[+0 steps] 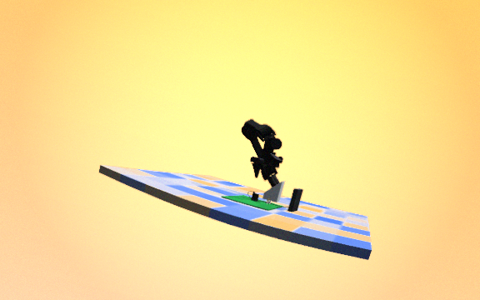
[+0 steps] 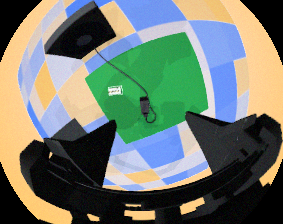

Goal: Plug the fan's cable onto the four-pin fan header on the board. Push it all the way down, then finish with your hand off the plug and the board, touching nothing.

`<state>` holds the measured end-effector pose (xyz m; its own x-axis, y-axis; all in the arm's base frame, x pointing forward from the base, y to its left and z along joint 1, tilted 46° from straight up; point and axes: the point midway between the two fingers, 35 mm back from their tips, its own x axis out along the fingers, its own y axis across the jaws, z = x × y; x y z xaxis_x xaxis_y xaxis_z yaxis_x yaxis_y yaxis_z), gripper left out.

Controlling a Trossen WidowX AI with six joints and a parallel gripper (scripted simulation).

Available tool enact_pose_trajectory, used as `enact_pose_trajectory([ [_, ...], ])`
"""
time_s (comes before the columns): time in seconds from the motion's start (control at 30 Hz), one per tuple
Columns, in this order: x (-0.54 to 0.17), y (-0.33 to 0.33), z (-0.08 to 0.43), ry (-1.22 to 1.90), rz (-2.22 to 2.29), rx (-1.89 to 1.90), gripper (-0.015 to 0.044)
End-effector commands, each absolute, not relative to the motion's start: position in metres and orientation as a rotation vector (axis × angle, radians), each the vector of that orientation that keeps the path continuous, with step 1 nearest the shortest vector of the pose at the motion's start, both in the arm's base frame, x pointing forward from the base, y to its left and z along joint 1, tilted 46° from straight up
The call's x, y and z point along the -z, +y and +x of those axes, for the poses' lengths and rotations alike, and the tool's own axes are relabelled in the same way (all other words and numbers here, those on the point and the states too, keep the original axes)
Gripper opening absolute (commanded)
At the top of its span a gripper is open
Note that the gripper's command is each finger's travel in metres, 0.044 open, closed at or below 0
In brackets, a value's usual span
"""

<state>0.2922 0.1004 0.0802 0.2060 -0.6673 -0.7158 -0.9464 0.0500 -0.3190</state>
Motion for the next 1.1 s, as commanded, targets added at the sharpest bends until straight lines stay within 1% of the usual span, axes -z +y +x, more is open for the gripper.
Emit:
enact_pose_trajectory([
  [0.0, -0.052, 0.068, 0.297, 1.552, -1.694, -0.439, 0.044],
  [0.1, -0.041, 0.055, 0.298, 1.554, -1.696, -0.435, 0.044],
  [1.07, -0.014, 0.029, 0.306, 1.554, -1.697, -0.434, 0.044],
])
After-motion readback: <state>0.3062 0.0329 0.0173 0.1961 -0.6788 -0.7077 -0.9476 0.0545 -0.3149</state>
